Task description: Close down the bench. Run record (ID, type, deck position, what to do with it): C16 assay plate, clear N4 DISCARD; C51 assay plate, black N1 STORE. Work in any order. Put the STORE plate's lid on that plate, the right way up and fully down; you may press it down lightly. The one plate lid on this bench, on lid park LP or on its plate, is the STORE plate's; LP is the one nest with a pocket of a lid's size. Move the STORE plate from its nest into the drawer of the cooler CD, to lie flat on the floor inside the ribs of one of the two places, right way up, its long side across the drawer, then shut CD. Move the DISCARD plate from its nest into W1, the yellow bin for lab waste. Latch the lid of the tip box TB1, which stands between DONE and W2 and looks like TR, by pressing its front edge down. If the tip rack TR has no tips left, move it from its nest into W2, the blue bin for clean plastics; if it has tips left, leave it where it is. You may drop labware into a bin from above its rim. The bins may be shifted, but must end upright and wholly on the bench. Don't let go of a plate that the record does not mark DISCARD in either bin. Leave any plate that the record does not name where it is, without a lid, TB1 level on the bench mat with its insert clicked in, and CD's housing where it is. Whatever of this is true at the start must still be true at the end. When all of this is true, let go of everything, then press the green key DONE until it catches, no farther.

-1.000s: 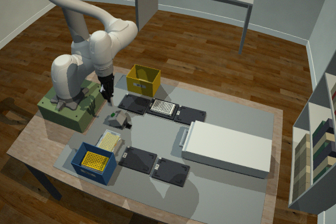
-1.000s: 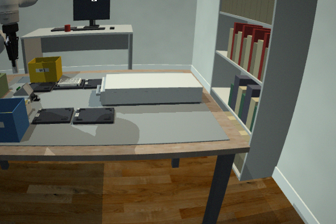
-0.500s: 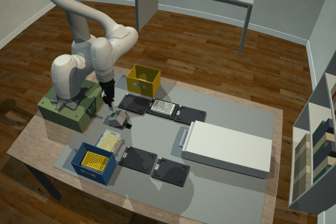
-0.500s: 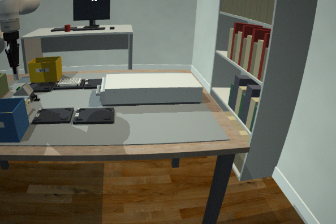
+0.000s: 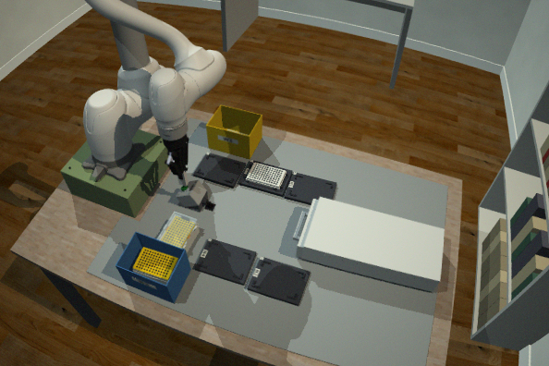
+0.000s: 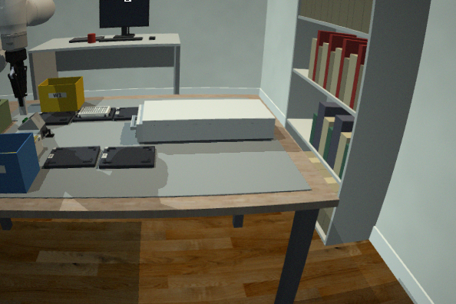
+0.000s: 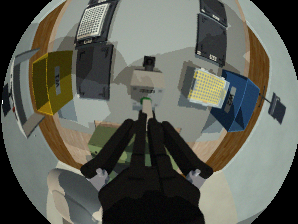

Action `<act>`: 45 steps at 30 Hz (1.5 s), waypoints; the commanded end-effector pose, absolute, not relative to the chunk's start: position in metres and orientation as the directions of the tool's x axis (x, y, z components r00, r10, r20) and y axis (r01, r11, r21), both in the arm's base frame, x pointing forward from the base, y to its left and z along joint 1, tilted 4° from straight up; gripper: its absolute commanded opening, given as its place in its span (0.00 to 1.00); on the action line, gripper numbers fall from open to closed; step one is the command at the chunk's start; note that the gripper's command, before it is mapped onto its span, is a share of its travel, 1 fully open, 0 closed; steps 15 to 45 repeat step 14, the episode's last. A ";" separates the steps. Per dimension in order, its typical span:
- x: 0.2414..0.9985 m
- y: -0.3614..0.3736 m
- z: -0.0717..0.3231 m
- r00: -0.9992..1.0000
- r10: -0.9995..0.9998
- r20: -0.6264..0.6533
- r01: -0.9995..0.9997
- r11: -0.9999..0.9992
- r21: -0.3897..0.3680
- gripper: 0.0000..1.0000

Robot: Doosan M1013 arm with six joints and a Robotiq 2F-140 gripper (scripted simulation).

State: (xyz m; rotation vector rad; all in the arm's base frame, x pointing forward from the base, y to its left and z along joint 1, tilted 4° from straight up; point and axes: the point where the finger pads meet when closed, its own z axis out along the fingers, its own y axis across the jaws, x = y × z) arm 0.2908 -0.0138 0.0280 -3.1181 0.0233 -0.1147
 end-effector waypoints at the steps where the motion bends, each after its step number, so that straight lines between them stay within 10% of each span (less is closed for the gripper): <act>1: 0.291 -0.014 0.028 0.997 -0.016 0.073 -0.014 -1.000 -0.022 0.00; 45: 0.291 -0.014 0.020 0.997 -0.016 0.073 -0.014 -1.000 -0.022 0.00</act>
